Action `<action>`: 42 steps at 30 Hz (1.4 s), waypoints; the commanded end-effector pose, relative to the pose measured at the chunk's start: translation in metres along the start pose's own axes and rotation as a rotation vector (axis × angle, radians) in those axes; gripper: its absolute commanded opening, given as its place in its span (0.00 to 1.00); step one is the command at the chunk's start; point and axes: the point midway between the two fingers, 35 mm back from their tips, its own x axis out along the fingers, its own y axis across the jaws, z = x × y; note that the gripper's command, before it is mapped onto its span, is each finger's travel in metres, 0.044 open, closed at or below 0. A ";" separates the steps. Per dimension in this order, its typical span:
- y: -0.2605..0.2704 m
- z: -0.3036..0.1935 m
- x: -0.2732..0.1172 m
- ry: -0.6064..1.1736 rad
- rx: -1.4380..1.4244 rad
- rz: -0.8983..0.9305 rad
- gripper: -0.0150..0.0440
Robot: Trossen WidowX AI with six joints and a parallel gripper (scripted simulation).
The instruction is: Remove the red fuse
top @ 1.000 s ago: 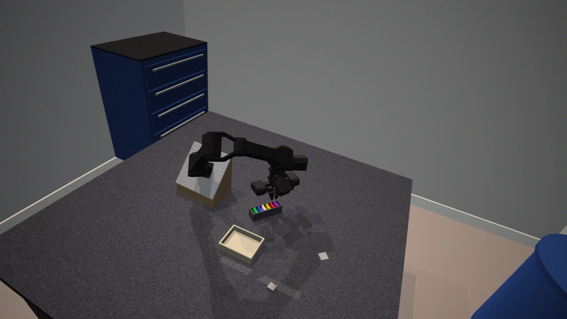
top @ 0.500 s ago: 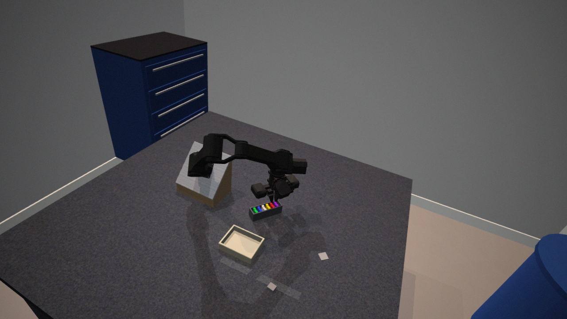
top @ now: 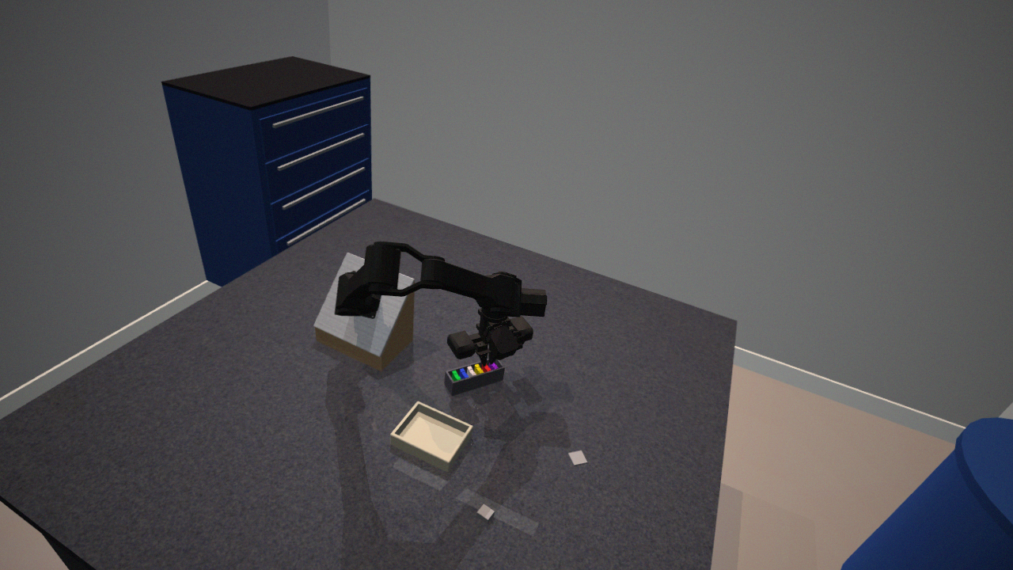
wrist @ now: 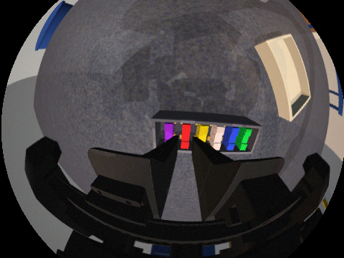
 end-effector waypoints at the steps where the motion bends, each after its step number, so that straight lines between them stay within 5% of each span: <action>1: -0.001 0.000 0.002 -0.003 -0.005 -0.005 0.37; 27: -0.001 0.000 0.012 -0.004 -0.005 -0.006 0.37; 42: 0.000 0.000 0.010 0.001 -0.001 -0.002 0.25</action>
